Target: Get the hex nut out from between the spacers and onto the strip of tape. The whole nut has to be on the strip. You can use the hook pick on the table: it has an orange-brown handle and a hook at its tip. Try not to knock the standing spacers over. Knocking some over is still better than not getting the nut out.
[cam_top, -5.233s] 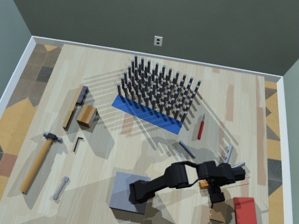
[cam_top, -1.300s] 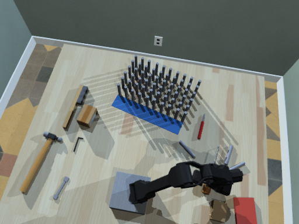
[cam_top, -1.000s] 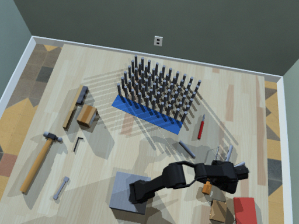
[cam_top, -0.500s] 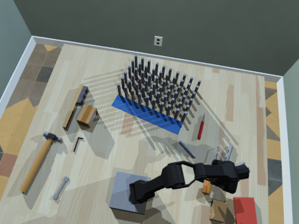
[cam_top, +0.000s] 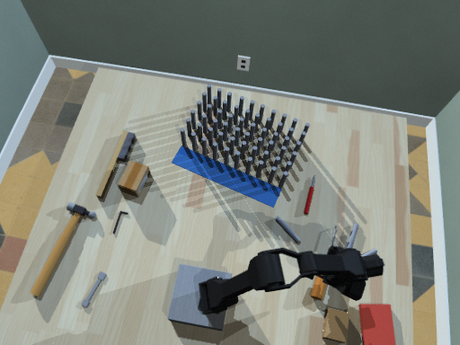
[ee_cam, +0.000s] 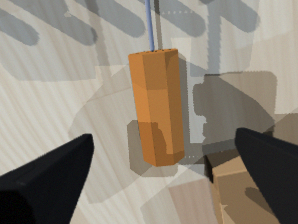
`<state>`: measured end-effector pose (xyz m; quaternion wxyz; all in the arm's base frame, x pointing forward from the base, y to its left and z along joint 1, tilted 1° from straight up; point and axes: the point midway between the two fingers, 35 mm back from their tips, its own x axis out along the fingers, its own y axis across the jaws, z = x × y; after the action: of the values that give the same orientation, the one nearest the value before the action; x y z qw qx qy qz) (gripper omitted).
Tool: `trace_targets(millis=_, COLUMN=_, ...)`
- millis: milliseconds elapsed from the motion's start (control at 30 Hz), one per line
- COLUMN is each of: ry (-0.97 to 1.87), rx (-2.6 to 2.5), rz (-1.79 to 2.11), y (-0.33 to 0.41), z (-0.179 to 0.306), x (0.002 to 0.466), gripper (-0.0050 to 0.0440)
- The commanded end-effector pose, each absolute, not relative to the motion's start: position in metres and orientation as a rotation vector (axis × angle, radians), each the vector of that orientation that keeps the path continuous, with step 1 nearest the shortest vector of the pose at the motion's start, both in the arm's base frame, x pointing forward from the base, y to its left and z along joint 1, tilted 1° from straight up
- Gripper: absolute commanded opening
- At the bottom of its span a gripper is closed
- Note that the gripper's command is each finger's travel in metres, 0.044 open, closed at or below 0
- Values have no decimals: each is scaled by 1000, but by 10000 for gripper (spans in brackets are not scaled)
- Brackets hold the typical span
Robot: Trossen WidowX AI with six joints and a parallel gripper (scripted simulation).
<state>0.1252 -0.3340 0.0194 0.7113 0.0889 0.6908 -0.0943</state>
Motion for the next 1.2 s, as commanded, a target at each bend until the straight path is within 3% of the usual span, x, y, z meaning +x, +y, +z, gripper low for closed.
trace_targets(millis=0, ry=1451, rx=355, rz=-416, y=-337, z=31, x=124, gripper=400)
trace_targets(millis=433, ry=1251, rx=763, rz=-778, y=-336, z=30, x=122, gripper=400)
trace_targets(millis=1167, ry=645, rx=1612, rz=-1349, y=-334, z=30, x=119, gripper=400)
